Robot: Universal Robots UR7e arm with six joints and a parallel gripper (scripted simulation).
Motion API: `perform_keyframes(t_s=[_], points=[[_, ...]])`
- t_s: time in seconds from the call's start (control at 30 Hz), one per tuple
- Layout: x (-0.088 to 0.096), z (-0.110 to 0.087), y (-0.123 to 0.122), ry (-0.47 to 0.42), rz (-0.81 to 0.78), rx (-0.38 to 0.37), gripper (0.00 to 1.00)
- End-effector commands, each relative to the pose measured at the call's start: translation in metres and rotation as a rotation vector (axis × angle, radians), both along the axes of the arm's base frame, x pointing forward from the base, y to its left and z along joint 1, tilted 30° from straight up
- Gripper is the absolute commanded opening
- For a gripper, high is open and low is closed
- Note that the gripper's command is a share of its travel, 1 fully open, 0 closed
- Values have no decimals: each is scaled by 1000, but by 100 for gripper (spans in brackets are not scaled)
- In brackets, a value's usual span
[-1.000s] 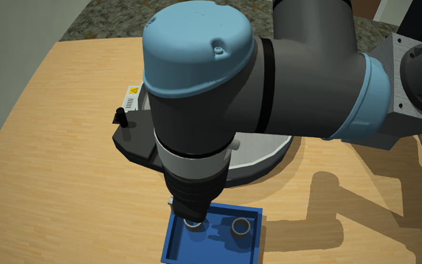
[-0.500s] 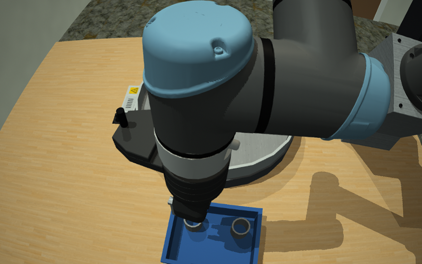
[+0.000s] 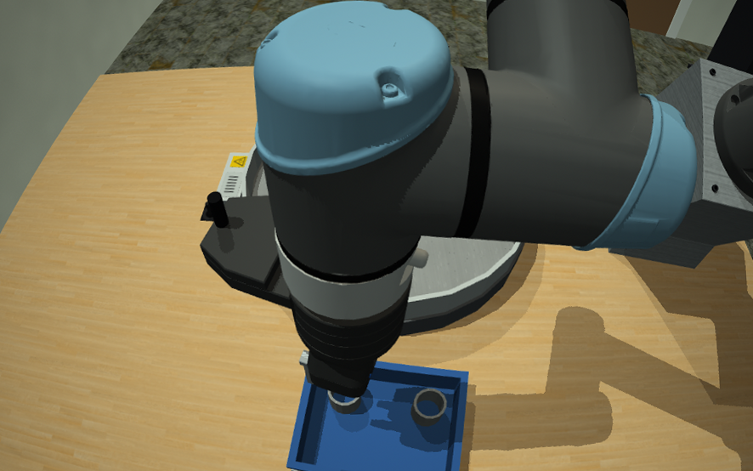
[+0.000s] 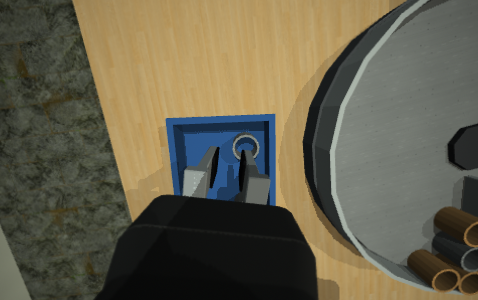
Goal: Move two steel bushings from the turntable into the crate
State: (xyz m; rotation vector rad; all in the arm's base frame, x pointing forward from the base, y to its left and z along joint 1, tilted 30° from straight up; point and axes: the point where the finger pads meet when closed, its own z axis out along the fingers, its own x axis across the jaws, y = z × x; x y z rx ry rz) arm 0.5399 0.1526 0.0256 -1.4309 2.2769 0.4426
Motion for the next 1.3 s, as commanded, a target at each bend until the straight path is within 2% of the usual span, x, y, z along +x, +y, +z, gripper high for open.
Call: perform_keyframes(t_s=[0.0, 0.53, 0.57, 1.27], points=[[0, 1, 0, -1, 0, 0, 47], [0, 1, 0, -1, 0, 0, 47], [0, 1, 0, -1, 0, 0, 100], [0, 1, 0, -1, 0, 0, 100]])
